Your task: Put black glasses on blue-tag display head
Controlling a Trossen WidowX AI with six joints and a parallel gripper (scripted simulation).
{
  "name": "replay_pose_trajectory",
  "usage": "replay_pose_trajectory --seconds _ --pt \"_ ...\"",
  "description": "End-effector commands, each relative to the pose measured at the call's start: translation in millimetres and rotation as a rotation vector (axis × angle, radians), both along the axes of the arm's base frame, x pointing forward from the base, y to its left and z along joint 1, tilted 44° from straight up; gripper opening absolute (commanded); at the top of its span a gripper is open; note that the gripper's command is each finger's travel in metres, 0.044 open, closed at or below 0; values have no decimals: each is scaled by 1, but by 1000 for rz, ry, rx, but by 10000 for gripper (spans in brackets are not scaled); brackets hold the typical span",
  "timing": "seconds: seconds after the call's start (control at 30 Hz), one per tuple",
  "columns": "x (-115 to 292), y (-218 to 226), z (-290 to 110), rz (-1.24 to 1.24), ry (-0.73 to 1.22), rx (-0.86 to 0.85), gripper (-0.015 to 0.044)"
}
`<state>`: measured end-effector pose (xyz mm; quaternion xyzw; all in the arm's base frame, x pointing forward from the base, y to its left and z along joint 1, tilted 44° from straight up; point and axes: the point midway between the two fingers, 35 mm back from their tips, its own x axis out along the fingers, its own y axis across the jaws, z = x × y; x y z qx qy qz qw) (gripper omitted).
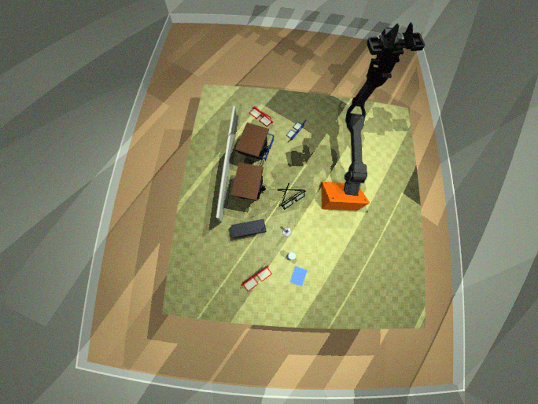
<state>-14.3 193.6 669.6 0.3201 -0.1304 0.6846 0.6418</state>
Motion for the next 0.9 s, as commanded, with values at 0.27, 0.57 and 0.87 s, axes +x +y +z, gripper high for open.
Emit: replay_pose_trajectory --seconds 0.27,0.57,0.87 --pt "53 128 -117 -306 -61 -458 200" --pt "118 176 -230 -461 -3 -799 200" --pt "200 172 -357 -682 38 -1219 200"
